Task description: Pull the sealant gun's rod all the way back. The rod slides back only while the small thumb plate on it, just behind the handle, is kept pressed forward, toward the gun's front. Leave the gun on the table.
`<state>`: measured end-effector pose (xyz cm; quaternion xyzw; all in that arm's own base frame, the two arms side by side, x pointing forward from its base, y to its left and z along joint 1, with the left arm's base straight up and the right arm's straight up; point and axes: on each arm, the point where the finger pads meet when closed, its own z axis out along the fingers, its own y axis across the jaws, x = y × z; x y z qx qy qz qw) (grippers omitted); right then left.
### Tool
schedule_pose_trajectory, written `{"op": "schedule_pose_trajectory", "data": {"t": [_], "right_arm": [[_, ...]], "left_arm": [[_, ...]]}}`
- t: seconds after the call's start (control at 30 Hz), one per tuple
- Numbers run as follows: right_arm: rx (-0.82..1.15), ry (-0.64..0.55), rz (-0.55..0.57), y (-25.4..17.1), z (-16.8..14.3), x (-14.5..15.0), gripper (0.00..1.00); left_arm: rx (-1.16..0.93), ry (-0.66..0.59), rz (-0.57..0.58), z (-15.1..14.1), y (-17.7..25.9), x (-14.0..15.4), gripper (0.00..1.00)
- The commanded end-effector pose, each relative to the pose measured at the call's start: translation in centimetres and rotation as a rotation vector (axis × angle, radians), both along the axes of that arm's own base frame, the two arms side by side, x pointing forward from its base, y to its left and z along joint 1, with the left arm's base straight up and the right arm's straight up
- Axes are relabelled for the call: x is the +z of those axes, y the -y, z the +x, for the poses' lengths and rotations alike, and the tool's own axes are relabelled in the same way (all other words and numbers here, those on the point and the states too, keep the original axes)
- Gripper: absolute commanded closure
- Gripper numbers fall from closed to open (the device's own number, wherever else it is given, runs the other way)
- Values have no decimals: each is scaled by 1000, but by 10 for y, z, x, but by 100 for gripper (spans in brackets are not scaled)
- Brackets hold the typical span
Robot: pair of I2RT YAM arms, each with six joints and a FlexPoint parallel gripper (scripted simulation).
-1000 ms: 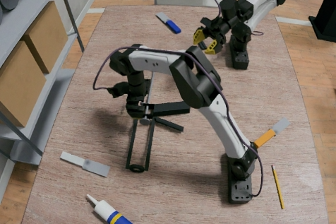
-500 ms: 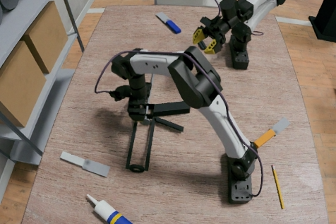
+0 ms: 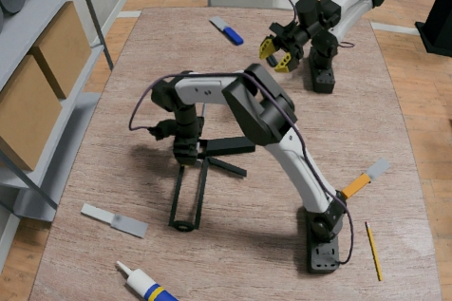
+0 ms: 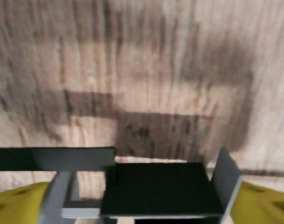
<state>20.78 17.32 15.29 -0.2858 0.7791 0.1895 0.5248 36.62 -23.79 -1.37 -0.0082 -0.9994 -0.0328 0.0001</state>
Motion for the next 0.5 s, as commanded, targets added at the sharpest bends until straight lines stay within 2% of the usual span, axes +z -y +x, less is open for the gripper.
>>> {"op": "schedule_pose_trajectory", "data": {"t": [0.0, 0.03, 0.37, 0.47], "right_arm": [[0, 8, 13, -2, 0, 0, 34], [0, 8, 13, -2, 0, 0, 34], [0, 8, 13, -2, 0, 0, 34], [0, 8, 13, -2, 0, 0, 34]], "left_arm": [[1, 3, -5, 5, 0, -9, 24], [3, 0, -4, 4, 0, -10, 33], [1, -13, -5, -2, 1, -12, 46], [1, -13, -5, -2, 1, -12, 48]]}}
